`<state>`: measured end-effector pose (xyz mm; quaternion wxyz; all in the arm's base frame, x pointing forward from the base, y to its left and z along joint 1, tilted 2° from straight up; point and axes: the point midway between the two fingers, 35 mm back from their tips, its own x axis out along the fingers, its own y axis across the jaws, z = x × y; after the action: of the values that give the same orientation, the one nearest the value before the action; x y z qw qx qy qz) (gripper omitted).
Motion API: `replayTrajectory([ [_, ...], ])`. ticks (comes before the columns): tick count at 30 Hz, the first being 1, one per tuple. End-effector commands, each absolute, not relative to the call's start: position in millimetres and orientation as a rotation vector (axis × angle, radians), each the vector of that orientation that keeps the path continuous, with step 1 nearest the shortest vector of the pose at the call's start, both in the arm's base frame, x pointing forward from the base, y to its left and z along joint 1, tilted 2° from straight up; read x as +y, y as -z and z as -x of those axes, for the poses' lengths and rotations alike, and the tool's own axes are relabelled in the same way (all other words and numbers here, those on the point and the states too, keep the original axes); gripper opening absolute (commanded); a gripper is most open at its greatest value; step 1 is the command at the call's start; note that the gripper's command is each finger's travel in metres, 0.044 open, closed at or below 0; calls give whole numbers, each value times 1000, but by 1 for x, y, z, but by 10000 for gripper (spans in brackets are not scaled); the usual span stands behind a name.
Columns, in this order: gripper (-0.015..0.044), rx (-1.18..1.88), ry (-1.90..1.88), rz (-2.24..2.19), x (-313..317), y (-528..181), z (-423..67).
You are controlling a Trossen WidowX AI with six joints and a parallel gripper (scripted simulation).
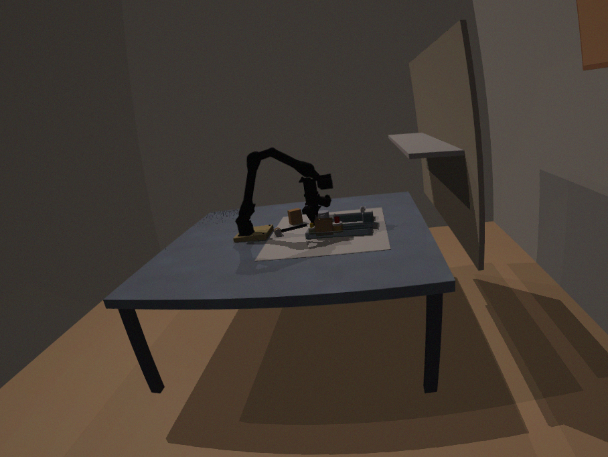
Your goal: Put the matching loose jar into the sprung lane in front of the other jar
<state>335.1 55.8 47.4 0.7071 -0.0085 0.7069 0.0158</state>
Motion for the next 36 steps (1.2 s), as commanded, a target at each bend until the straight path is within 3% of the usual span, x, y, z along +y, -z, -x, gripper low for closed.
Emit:
replayTrajectory([
  [1,0,1565,-34,18,56,-48,-335],
  [5,0,1565,-34,18,56,-48,-335],
  [16,285,1565,-34,18,56,-47,-335],
  [36,285,1565,-34,18,55,-67,-334],
])
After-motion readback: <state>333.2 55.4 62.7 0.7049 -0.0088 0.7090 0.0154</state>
